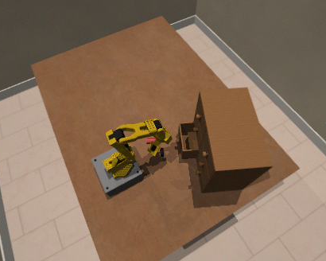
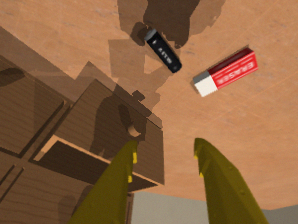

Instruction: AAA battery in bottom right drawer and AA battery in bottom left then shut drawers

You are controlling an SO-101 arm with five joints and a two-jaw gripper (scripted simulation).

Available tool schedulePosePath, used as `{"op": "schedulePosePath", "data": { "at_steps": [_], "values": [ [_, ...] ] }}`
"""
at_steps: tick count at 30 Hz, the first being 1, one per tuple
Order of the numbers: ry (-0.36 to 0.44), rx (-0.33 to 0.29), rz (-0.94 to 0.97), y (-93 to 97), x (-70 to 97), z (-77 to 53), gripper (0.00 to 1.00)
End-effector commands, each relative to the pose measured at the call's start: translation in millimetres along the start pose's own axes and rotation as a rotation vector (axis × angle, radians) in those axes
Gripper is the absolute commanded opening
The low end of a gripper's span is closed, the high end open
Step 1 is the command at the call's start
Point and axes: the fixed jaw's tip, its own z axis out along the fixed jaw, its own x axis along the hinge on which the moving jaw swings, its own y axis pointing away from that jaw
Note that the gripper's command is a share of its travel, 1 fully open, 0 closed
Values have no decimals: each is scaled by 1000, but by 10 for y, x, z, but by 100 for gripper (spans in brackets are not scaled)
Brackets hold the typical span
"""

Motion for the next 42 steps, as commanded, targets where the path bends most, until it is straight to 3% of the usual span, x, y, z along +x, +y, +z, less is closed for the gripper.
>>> {"op": "schedulePosePath", "data": {
  "at_steps": [1, 25, 42],
  "values": [
    [-26, 14, -85, -6, -36, 69, 21],
    [-127, 139, -724, -120, -177, 412, 21],
    [-128, 141, -731, -122, -179, 415, 21]
  ]
}}
